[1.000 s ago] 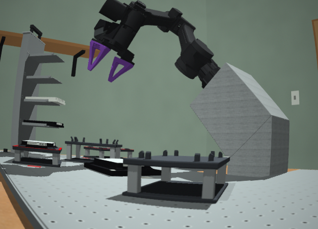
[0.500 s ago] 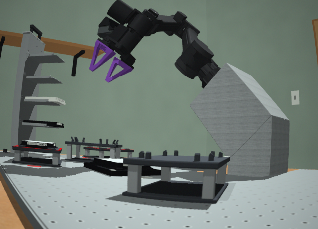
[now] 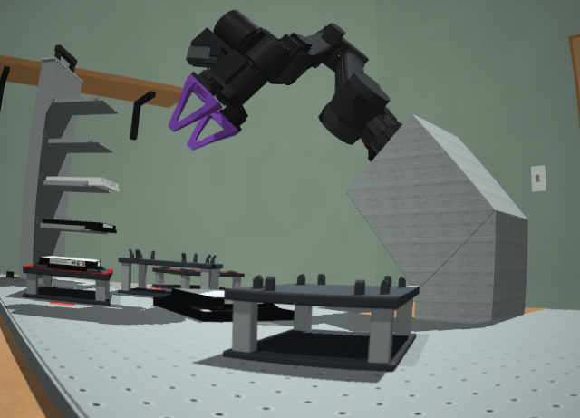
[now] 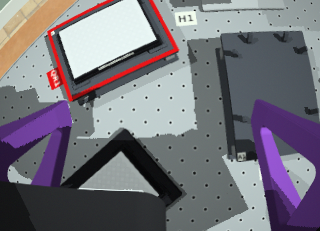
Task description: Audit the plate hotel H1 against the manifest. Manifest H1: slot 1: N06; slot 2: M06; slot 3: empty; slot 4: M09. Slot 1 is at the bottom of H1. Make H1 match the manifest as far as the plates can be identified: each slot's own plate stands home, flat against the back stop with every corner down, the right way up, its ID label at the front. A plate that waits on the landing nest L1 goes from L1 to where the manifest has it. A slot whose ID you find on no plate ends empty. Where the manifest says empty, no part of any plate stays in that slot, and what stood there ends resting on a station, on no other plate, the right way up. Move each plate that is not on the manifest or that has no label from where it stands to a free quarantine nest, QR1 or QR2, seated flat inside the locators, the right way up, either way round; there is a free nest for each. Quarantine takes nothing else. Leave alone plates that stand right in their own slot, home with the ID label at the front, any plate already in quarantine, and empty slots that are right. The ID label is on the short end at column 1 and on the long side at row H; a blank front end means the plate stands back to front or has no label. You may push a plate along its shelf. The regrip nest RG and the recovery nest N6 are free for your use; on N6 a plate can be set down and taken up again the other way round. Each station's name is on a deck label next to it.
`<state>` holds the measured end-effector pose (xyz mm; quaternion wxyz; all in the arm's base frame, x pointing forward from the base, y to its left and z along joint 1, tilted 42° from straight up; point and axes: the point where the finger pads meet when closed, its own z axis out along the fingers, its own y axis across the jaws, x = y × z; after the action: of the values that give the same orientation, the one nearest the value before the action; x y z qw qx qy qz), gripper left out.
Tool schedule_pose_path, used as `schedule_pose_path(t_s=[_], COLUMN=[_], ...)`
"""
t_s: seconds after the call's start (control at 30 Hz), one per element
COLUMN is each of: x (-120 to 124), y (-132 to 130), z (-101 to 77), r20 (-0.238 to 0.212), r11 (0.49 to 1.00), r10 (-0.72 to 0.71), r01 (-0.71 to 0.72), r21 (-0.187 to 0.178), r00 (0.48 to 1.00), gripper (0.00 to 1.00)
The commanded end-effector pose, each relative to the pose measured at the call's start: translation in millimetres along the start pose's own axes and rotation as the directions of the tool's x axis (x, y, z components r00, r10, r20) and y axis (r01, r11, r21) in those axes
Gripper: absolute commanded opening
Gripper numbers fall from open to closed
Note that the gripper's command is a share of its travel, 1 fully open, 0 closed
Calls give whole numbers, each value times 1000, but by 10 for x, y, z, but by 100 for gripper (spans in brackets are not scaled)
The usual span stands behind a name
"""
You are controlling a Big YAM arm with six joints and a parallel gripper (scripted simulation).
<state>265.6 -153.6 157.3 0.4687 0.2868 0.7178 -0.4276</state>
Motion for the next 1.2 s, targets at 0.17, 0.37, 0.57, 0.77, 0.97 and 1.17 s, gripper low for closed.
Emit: schedule_pose_path(t_s=[0.17, 0.37, 0.57, 0.77, 0.97, 1.17], x=[-5, -77, -125, -466, -516, -565], y=[-110, -291, -413, -628, -808, -987], z=[19, 67, 98, 147, 159, 169], r20=[28, 29, 30, 62, 66, 69], r11=[994, 994, 994, 997, 997, 997], r10=[-113, -113, -113, -78, -80, -83], r01=[113, 113, 113, 78, 80, 82], r21=[-3, -2, -2, 6, 8, 10], r00=[993, 993, 993, 995, 995, 994], gripper=[100, 100, 100, 100, 100, 100])
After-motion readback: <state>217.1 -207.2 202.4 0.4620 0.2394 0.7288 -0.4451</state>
